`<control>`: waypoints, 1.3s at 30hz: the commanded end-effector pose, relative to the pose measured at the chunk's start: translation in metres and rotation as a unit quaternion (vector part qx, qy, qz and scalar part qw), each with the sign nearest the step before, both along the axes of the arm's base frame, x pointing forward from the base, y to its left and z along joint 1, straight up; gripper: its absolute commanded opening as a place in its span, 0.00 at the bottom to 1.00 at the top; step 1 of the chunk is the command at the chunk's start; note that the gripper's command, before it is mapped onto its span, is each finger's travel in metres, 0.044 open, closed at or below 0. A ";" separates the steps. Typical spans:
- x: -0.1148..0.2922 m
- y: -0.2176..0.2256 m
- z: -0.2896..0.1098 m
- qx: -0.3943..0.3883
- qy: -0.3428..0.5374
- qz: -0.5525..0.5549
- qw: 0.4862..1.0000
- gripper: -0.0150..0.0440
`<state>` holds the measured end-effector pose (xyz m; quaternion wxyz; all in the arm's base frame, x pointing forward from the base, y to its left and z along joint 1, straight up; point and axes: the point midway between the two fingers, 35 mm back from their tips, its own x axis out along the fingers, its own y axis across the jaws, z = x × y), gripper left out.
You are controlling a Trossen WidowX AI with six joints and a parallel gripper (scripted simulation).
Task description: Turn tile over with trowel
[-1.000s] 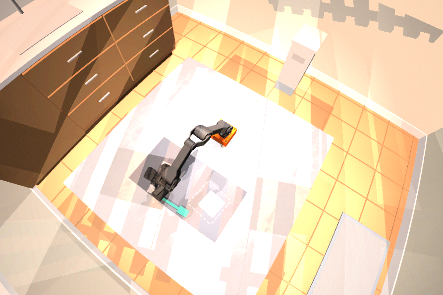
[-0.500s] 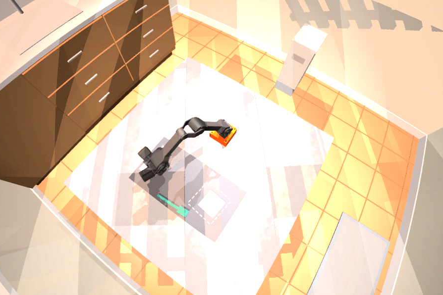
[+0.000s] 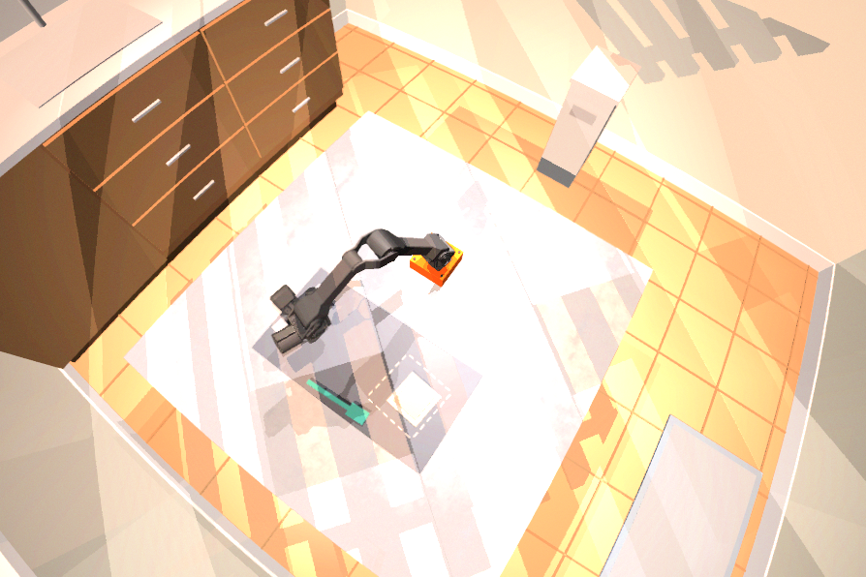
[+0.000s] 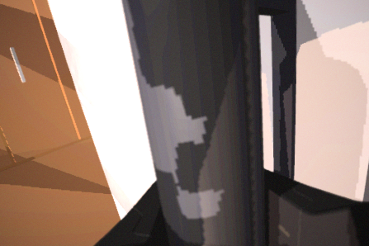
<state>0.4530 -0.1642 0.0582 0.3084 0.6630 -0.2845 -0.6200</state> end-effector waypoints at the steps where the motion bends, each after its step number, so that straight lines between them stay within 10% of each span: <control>1: -0.002 -0.001 -0.007 -0.005 0.002 -0.003 1.000 0.25; 13: -0.001 -0.001 -0.024 -0.005 0.002 -0.003 1.000 0.25; 25: -0.001 -0.001 -0.024 -0.005 0.002 -0.003 1.000 0.76; 39: -0.002 0.025 -0.002 -0.002 0.001 -0.002 1.000 0.76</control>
